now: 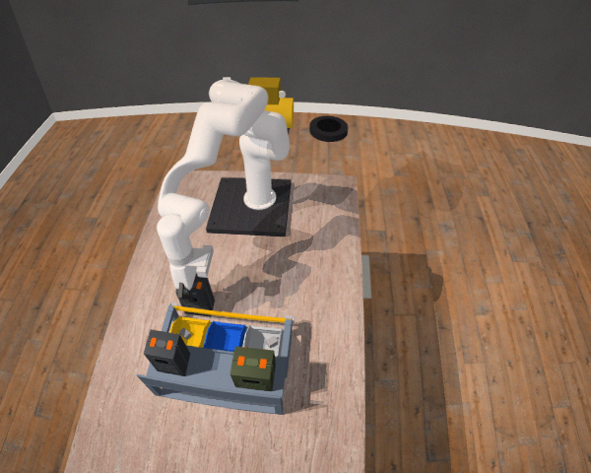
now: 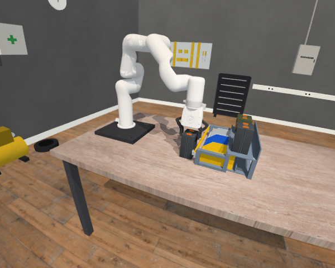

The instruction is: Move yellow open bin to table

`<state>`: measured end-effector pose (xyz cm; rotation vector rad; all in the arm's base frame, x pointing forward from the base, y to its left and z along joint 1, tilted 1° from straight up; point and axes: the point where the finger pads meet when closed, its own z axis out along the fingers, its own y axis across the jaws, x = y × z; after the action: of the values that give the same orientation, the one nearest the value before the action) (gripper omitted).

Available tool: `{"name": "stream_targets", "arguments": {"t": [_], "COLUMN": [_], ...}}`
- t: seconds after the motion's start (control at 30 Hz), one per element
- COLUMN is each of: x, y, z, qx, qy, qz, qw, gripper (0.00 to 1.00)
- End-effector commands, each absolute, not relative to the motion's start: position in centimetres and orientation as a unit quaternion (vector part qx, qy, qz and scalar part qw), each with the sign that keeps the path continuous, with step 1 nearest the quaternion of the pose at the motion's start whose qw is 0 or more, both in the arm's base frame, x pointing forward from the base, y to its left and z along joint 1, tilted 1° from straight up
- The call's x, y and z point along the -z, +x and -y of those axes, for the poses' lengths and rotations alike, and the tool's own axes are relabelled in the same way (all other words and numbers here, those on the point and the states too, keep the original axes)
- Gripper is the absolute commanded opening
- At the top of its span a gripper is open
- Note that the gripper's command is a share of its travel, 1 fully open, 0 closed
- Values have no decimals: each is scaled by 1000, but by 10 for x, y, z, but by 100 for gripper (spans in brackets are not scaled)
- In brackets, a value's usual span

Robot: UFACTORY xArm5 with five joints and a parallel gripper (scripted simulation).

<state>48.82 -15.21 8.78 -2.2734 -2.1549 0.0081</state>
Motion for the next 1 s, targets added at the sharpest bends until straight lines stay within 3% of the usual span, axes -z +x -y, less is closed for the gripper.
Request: {"name": "stream_targets", "arguments": {"t": [0.0, 0.97], "x": [-83, -78], "y": [490, 489], "z": [153, 153], "qx": [-2, -2], "qy": [-726, -726], "qz": [688, 688], "qw": [2, 2], "gripper": [100, 100]}}
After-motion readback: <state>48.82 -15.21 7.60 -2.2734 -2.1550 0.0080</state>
